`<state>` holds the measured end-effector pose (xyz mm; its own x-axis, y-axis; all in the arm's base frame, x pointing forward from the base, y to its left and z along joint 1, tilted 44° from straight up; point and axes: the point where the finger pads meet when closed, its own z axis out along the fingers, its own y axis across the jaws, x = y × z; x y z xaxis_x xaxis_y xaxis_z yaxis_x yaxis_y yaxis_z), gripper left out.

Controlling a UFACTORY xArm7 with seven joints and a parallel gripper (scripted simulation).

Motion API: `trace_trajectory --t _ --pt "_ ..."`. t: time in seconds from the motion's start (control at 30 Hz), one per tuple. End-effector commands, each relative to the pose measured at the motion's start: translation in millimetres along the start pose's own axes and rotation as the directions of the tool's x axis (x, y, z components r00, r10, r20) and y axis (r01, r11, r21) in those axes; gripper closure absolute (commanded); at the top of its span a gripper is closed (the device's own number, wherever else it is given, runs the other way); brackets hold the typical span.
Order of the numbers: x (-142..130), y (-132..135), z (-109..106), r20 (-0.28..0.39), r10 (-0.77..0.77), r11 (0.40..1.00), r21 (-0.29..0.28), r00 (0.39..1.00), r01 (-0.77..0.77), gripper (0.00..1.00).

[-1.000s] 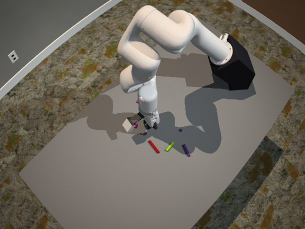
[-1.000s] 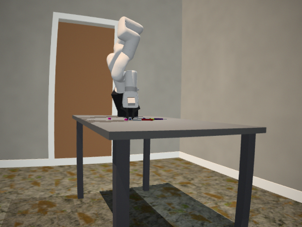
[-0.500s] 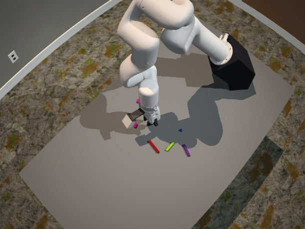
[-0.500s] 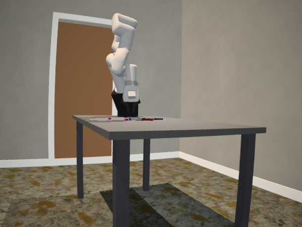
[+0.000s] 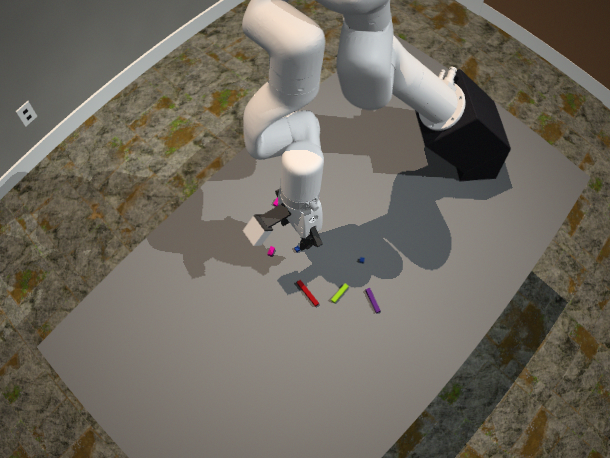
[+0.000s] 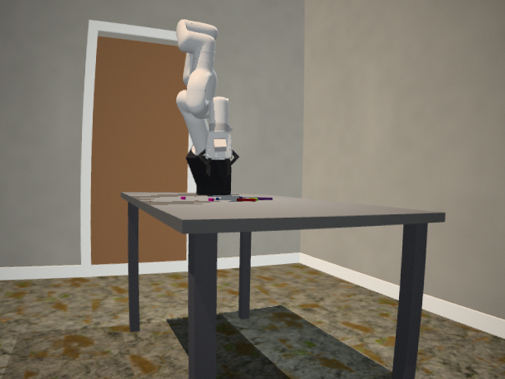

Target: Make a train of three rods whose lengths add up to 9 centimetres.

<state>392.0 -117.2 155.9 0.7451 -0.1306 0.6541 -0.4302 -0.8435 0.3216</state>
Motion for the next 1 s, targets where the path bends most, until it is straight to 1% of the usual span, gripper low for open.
trace_trajectory --t 0.0,0.57,0.63,0.7,0.77,0.97 --pt "1 1 -7 0.07 -0.001 1.0 -0.01 0.998 0.002 0.0" --pt "1 0 -7 0.071 -0.013 1.0 -0.01 0.997 0.014 0.0" --pt "-5 -3 -6 0.081 -0.082 0.997 -0.008 0.993 0.083 0.0" --pt "-13 -8 -4 0.096 -0.193 0.981 -0.004 0.977 0.194 0.0" --pt "-17 -11 -3 0.102 -0.244 0.969 0.0 0.964 0.246 0.0" --pt "-30 -20 0 0.121 -0.432 0.901 0.016 0.894 0.433 0.0"
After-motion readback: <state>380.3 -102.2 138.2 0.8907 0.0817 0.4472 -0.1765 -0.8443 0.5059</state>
